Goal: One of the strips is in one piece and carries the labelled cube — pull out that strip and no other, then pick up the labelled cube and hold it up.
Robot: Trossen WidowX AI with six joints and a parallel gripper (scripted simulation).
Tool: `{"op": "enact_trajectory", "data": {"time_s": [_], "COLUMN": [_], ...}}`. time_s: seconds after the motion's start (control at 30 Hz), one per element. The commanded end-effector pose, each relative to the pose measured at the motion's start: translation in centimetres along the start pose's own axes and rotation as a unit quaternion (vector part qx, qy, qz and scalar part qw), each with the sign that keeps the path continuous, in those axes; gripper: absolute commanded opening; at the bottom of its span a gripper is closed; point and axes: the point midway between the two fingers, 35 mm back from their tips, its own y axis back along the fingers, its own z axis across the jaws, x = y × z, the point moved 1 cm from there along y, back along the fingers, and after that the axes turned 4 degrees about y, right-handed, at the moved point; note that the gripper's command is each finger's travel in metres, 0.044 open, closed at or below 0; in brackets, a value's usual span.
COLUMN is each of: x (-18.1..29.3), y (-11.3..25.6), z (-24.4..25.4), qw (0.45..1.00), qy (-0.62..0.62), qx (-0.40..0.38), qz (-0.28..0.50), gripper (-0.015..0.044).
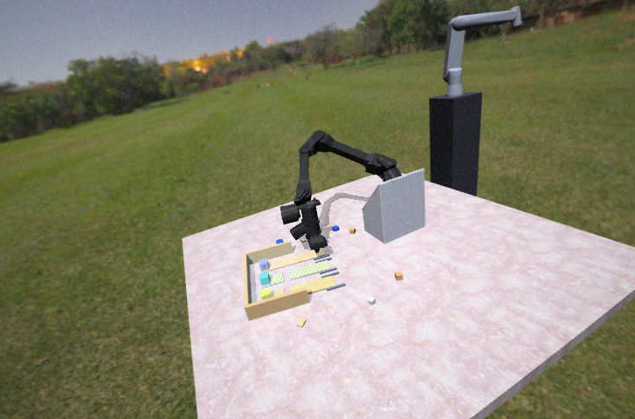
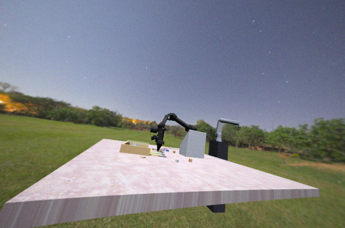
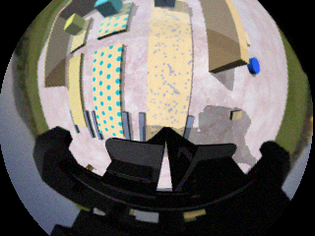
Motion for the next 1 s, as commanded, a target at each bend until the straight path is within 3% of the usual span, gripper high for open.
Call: {"op": "enact_trajectory", "data": {"time_s": [0.0, 0.97], "x": [0.0, 1.9], "y": [-0.2, -0.4], "z": [0.1, 0.2], "qw": [1.0, 1.0], "qy": [0.002, 0.003], "qx": [-0.002, -0.002], "qz": [0.001, 0.001], "gripper": [0.0, 0.0]}}
